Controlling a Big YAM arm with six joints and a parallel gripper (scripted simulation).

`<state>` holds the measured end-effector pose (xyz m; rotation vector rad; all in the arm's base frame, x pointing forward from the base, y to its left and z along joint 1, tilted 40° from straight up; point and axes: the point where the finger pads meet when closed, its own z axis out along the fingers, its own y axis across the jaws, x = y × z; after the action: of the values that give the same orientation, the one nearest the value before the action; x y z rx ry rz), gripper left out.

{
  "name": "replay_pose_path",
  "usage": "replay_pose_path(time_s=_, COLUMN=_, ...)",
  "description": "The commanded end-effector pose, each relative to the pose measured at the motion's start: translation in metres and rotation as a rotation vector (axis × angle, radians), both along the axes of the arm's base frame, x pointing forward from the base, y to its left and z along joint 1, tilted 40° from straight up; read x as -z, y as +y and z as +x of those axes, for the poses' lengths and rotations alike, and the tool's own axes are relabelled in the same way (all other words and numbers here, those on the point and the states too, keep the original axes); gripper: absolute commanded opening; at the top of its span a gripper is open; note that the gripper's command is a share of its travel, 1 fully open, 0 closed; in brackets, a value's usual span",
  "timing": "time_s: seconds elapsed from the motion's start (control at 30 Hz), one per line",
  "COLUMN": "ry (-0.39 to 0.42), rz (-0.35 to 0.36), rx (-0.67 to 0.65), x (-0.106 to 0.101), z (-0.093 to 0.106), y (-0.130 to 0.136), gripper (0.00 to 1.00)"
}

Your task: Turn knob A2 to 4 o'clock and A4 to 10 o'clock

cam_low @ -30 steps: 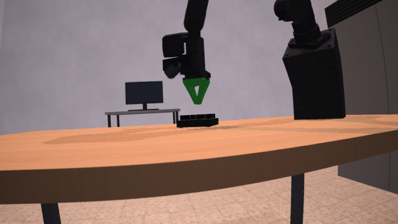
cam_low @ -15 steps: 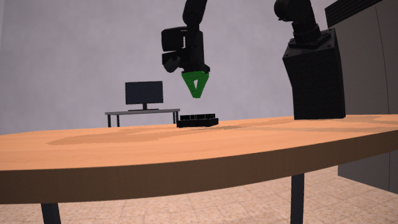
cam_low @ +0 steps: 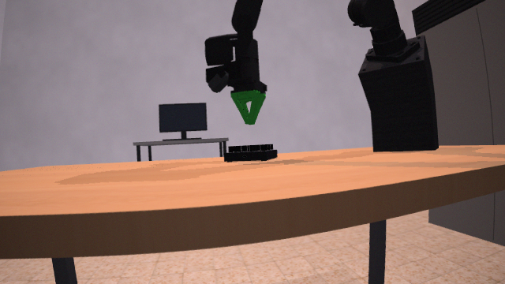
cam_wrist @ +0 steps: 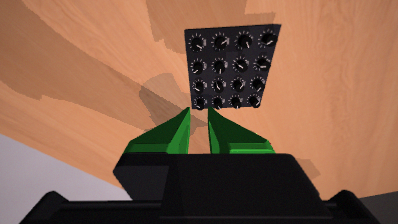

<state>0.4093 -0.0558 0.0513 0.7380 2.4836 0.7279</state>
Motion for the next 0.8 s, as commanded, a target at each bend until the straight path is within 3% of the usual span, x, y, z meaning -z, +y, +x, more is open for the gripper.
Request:
replay_pose_path(time_s=0.0, ry=-0.006, rz=-0.006, rx=-0.006, x=-0.002, z=0.0034, y=-0.0018, gripper=0.19)
replay_pose_path(time_s=0.77, ry=-0.007, rz=-0.005, rx=-0.008, x=-0.0002, z=0.0051, y=-0.0002, gripper=0.19)
